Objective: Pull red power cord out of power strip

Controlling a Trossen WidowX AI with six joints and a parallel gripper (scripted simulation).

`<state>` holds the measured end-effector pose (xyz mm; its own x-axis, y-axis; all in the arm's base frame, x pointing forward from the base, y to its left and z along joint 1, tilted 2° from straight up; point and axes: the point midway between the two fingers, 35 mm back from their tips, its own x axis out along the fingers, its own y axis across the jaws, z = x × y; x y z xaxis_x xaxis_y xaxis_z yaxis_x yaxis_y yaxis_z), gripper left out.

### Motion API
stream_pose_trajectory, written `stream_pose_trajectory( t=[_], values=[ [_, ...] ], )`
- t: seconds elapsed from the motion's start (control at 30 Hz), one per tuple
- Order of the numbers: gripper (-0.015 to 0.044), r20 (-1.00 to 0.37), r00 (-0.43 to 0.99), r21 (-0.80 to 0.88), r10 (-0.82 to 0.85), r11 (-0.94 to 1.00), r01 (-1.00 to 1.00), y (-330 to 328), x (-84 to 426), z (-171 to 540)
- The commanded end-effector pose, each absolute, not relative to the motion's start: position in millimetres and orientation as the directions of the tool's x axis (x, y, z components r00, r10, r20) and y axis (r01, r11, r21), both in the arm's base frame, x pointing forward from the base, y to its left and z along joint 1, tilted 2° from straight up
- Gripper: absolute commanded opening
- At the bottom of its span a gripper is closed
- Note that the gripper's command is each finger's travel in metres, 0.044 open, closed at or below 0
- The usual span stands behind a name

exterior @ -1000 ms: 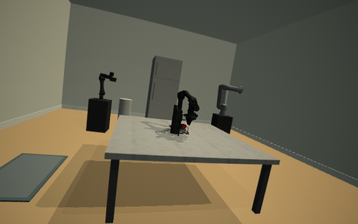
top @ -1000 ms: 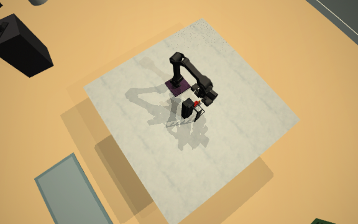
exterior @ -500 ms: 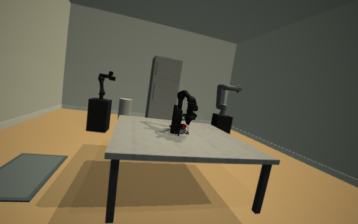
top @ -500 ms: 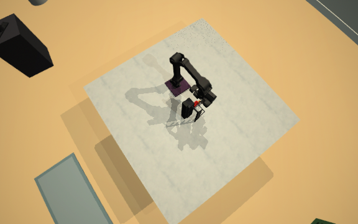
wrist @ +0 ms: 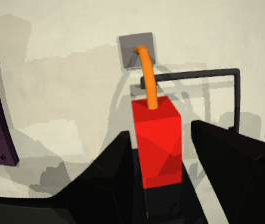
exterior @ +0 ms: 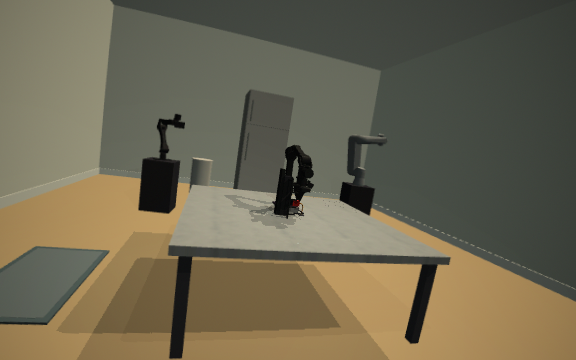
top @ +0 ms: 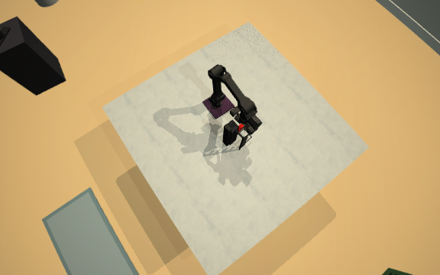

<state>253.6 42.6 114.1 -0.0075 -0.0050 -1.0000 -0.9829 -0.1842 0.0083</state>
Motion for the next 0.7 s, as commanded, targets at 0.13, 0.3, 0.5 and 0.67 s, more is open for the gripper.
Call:
stream_pose_trajectory(
  t=[0.13, 0.3, 0.5, 0.67],
  values=[
    [0.0160, -1.000, -0.009, 0.010, -0.007, -0.187, -0.982, 38.3, 253.4, 111.9],
    [0.0160, -1.000, -0.009, 0.010, -0.007, -0.187, -0.982, 38.2, 253.4, 104.6],
    [0.0108, -1.000, -0.008, 0.009, -0.005, -0.184, -0.983, 38.7, 253.6, 104.9],
    [0.0035, -1.000, -0.008, 0.009, -0.005, -0.184, -0.983, 38.7, 253.6, 104.9]
  ],
)
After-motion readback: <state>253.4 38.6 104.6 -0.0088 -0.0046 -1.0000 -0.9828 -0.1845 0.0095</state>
